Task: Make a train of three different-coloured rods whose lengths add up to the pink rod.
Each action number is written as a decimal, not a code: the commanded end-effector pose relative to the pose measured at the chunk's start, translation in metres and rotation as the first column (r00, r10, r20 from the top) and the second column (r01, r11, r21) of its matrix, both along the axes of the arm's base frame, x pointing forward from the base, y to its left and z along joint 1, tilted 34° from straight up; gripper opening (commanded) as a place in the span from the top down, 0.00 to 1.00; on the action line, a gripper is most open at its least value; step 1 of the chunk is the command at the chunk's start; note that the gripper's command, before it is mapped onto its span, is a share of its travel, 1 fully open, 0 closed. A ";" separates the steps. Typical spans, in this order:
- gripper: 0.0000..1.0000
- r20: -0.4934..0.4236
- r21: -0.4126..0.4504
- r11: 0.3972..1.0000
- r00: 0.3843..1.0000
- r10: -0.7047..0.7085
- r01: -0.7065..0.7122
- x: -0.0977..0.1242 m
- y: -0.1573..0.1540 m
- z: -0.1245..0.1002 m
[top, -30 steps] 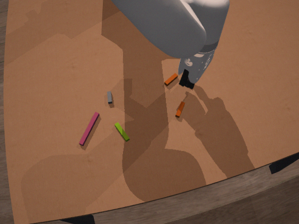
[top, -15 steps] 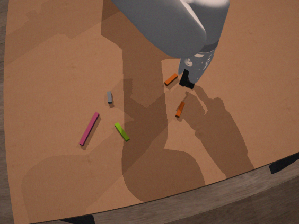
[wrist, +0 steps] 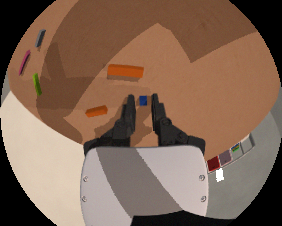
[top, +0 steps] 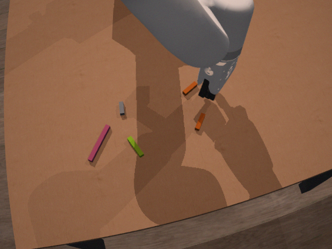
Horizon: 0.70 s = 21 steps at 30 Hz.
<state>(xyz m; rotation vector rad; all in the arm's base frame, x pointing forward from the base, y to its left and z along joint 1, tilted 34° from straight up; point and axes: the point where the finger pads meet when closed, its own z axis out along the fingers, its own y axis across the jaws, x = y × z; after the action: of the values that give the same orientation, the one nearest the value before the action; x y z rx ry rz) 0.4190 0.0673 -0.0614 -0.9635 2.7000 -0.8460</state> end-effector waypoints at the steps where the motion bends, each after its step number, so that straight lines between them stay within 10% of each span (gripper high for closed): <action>1: 0.76 0.002 0.001 1.000 1.000 0.001 -0.001 0.002 0.000 -0.002; 21: 0.76 0.002 0.001 1.000 1.000 0.001 -0.001 0.003 -0.002 -0.005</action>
<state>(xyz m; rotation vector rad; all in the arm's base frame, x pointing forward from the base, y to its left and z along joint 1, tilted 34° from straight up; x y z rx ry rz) 0.4214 0.0641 -0.0674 -0.9634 2.6998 -0.8458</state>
